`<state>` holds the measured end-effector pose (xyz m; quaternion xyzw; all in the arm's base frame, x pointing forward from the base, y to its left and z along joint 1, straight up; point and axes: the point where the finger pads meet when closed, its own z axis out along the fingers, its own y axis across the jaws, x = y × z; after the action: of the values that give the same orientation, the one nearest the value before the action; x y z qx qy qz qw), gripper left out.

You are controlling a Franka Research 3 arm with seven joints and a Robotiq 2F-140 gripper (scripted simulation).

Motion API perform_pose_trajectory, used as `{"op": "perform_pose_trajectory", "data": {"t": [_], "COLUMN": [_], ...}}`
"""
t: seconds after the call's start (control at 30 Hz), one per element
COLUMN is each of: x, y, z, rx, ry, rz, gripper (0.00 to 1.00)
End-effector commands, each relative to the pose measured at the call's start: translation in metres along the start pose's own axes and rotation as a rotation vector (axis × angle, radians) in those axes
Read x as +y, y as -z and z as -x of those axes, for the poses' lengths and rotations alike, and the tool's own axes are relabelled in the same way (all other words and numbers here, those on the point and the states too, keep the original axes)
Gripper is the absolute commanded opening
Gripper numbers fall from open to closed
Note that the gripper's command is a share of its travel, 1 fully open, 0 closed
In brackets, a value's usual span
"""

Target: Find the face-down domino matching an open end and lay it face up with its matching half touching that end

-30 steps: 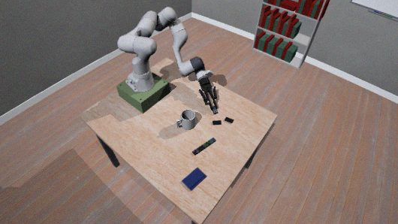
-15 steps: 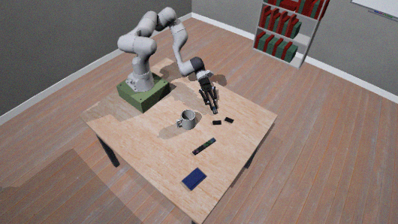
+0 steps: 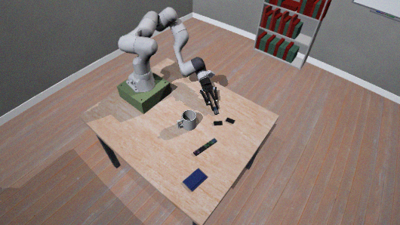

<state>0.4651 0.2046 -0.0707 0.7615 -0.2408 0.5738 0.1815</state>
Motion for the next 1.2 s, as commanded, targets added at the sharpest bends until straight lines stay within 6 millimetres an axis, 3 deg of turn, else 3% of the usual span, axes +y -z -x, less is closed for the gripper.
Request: {"op": "perform_pose_trajectory", "data": {"t": [0.0, 0.57, 0.6, 1.17], "x": [-0.0003, -0.0003, -0.0003, -0.0003], "y": [0.0000, 0.0000, 0.0000, 0.0000], "z": [0.0009, 0.0009, 0.0009, 0.0009], "rx": [0.000, 0.000, 0.000, 0.000], "ry": [-0.003, -0.003, -0.003, -0.003], "rz": [0.000, 0.000, 0.000, 0.000], "gripper": [0.23, 0.23, 0.34, 0.34]}}
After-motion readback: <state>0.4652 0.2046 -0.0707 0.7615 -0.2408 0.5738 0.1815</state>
